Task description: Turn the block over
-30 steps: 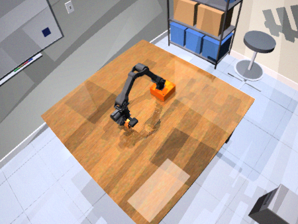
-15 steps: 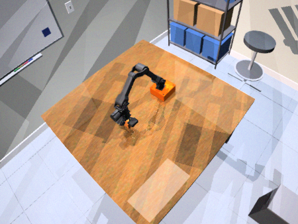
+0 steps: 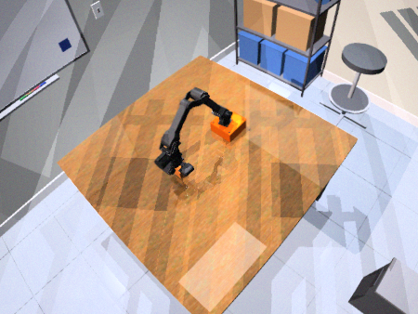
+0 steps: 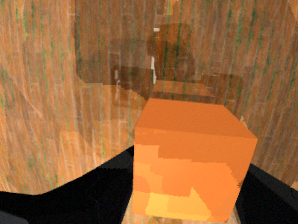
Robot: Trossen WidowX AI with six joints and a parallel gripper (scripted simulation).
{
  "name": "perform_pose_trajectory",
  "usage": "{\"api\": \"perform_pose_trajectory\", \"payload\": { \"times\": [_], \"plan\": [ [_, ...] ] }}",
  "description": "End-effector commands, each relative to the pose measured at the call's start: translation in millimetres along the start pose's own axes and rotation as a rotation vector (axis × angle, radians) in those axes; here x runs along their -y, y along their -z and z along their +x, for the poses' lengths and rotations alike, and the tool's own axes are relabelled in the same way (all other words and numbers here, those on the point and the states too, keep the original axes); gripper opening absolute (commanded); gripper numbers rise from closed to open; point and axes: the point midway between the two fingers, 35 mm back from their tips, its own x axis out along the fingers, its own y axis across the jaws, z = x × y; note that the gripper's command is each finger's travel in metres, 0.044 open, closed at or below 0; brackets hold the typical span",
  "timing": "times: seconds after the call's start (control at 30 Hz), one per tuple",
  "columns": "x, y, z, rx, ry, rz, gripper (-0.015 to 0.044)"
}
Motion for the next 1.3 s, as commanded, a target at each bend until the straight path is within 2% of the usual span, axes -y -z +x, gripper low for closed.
{"api": "perform_pose_trajectory", "payload": {
  "times": [0.0, 0.17, 1.27],
  "plan": [
    [-0.4, -3.9, -16.5, 0.023, -0.004, 0.0, 0.0],
    [-0.5, -4.5, -15.3, 0.045, -0.004, -0.001, 0.0],
    [-0.6, 0.3, -8.9, 0.531, -0.004, 0.0, 0.0]
  ]
}}
